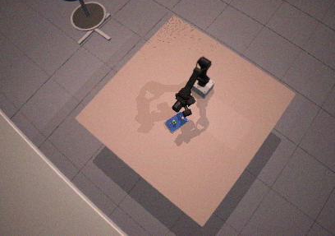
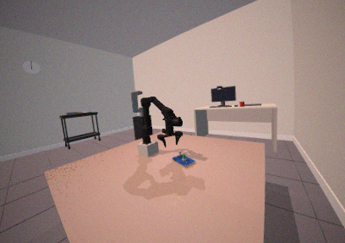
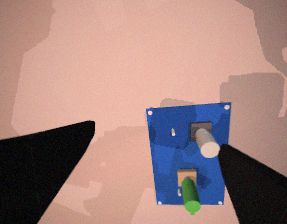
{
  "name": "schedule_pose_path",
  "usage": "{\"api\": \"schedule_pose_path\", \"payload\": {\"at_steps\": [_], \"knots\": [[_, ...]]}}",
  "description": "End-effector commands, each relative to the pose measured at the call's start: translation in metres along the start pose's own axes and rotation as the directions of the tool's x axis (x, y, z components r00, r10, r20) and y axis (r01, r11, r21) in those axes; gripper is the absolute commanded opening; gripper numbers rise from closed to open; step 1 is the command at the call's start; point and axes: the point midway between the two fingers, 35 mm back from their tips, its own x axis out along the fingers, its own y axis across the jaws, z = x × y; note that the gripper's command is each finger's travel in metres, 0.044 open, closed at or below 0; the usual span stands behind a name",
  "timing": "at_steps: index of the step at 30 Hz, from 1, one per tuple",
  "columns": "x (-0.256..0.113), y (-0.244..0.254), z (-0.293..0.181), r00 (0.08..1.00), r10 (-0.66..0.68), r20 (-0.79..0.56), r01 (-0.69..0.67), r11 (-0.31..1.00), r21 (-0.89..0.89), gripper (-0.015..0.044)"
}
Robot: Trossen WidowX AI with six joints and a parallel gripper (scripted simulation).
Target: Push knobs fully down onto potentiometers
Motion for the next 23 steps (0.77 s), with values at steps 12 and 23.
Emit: {"api": "schedule_pose_path", "payload": {"at_steps": [12, 23], "knots": [[0.0057, 0.024, 0.0381, 1.0, 0.007, 0.006, -0.007, 1.0, 0.003, 0.044], [0.0057, 0.024, 0.0381, 1.0, 0.007, 0.006, -0.007, 1.0, 0.003, 0.044]]}}
